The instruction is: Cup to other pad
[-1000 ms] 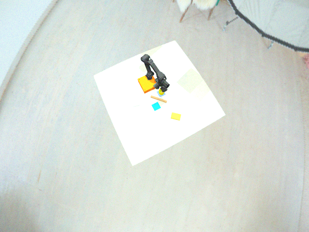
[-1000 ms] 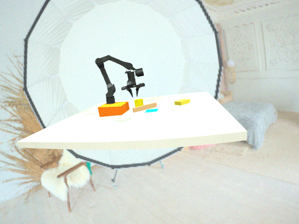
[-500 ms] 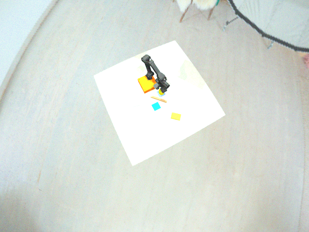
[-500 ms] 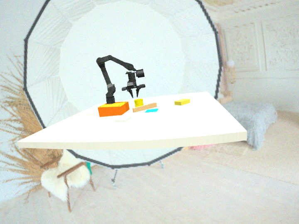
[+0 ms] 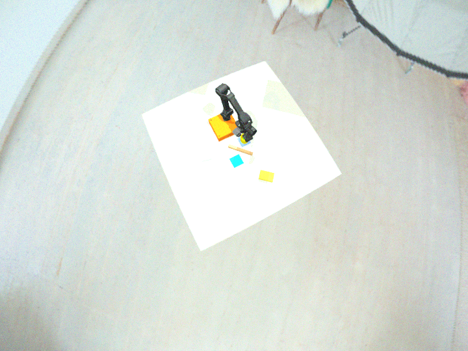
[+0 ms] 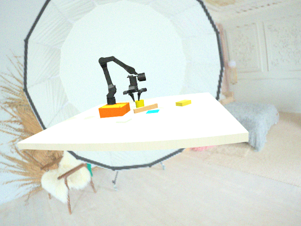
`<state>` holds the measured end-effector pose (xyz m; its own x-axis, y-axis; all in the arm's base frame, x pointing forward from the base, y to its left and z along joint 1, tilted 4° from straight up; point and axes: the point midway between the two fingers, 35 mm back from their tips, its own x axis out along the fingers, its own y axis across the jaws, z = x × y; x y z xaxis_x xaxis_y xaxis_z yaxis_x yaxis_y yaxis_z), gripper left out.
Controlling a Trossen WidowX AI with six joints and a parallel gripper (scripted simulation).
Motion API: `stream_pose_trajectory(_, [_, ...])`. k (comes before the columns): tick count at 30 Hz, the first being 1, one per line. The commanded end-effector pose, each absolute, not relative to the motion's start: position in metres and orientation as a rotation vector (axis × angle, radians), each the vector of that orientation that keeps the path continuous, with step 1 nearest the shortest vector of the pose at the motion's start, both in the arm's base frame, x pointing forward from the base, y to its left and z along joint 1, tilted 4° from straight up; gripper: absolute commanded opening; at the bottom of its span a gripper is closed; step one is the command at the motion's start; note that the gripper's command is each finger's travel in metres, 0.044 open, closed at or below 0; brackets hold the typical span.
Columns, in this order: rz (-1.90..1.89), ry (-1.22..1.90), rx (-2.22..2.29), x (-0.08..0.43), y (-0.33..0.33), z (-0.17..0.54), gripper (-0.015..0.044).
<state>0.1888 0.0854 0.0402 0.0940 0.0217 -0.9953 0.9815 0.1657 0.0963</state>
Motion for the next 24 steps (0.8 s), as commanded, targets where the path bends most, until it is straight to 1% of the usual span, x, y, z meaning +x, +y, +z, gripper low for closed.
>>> stream_pose_trajectory(1, [-1.021,1.223,1.133,0.187,0.084,0.032,0.0167])
stream_pose_trajectory(20, [-1.022,1.223,1.133,0.186,0.083,0.011,0.0167])
stream_pose_trajectory(24, [-1.016,1.224,1.138,0.188,0.084,0.013,0.0140])
